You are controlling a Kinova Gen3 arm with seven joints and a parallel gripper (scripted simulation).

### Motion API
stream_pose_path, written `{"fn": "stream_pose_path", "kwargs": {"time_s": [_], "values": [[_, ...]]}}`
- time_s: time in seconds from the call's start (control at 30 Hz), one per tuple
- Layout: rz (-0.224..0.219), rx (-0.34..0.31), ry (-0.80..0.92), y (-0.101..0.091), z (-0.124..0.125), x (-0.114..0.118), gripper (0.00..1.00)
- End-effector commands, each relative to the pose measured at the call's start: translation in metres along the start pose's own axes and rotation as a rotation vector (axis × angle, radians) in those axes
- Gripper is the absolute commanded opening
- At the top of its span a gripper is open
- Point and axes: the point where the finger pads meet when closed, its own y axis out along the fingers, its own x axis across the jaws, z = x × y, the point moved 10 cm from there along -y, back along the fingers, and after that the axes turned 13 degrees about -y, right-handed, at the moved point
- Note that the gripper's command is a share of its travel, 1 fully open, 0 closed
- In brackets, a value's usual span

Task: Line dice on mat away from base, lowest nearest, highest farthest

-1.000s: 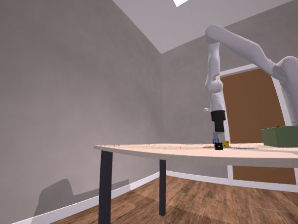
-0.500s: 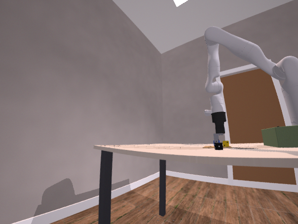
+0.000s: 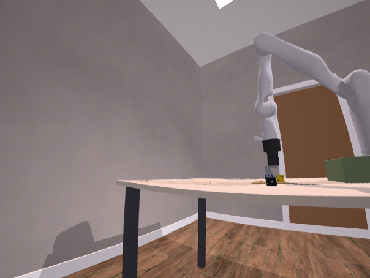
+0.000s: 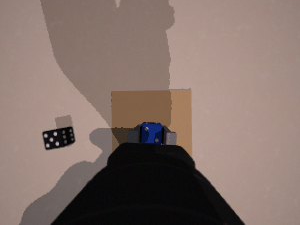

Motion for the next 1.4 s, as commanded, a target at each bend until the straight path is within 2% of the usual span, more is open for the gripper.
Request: {"fn": "stream_pose_path", "kwargs": {"time_s": [0.0, 1.37], "values": [[0.0, 0.001, 0.0, -0.0005, 0.0004, 0.0001, 0.57], [0.0, 0.001, 0.0, 0.0034, 0.0004, 0.0001, 0.57]]}}
